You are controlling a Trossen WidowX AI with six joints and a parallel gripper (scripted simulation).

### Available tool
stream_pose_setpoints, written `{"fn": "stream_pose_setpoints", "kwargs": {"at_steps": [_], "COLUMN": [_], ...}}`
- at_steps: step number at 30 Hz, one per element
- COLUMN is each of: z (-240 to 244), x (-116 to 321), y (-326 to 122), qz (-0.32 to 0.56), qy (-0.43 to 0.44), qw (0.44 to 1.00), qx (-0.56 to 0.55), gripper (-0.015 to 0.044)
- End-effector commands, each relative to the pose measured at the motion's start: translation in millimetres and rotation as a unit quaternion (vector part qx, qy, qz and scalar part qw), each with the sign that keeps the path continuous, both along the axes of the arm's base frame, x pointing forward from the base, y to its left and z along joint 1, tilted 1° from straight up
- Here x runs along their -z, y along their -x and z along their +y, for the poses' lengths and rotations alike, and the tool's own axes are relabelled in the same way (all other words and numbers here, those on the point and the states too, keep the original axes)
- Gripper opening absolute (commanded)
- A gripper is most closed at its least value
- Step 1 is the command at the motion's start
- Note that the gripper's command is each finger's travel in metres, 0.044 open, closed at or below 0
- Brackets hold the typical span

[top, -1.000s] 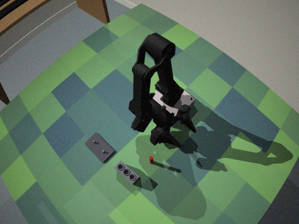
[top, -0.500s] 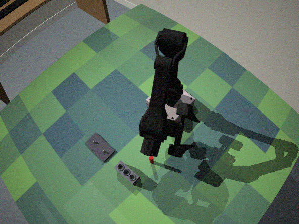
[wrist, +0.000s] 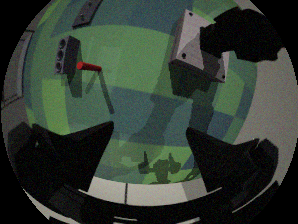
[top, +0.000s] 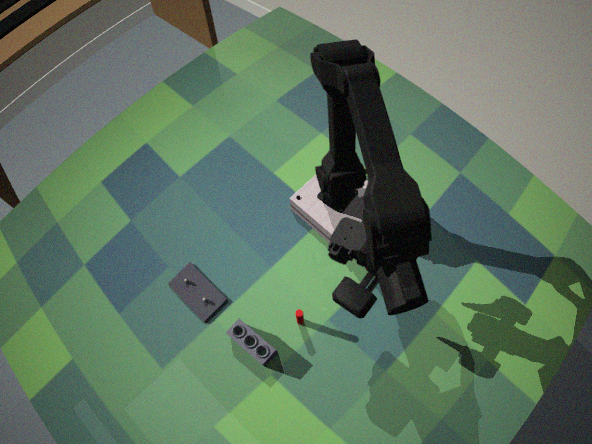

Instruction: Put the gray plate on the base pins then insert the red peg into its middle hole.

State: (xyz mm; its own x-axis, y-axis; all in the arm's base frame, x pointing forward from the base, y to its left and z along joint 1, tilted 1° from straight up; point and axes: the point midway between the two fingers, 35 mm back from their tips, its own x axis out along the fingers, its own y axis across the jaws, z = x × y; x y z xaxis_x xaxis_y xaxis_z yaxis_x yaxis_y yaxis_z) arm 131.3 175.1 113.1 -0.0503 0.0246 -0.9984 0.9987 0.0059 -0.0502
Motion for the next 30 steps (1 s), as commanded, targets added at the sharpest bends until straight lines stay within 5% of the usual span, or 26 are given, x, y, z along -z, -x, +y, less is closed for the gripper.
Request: {"fn": "stream_pose_setpoints", "kwargs": {"at_steps": [1, 8, 14, 23, 30], "z": [-1, -1, -17, -106, -115], "x": [-8, -10, -18, -14, -5], "y": [-3, -20, -95, -210, -221], "qz": [-0.03, -0.029, -0.033, -0.039, -0.04], "qy": [0.015, 0.012, 0.005, 0.02, 0.02], "qw": [0.999, 0.999, 0.999, 0.999, 0.999], "qx": [0.022, 0.02, 0.015, 0.026, 0.022], "gripper": [0.044, 0.044, 0.044, 0.044, 0.044]}}
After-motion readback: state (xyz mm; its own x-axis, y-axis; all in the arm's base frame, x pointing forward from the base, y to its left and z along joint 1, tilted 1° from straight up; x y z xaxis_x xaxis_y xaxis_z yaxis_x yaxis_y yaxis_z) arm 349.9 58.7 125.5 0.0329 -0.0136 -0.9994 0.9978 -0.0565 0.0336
